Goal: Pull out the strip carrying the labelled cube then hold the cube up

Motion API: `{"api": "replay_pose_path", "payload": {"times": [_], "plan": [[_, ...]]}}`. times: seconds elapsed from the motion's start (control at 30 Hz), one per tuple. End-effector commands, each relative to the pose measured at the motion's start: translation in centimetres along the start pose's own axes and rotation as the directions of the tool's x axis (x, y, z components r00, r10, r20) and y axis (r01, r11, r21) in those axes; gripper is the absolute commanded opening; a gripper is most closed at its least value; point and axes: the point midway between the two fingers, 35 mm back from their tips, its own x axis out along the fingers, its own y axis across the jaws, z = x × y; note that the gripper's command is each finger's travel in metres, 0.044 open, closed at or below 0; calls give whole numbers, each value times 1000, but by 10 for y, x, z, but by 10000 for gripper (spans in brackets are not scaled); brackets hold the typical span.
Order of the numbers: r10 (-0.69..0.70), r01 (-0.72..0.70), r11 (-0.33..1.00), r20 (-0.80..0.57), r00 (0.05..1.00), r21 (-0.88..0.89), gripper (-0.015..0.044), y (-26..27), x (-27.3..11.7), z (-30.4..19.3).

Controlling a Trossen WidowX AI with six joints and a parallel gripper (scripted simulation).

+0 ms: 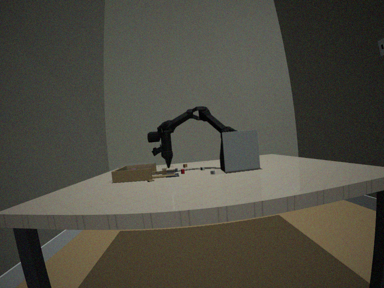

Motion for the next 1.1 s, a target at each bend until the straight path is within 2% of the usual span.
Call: {"api": "replay_pose_path", "payload": {"times": [0.0, 1.07], "plan": [[3, -3, 1000, -4, 1000, -4, 0, 1, 9, -1], [2, -2, 1000, -4, 1000, -4, 0, 2, 17, -2]]}}
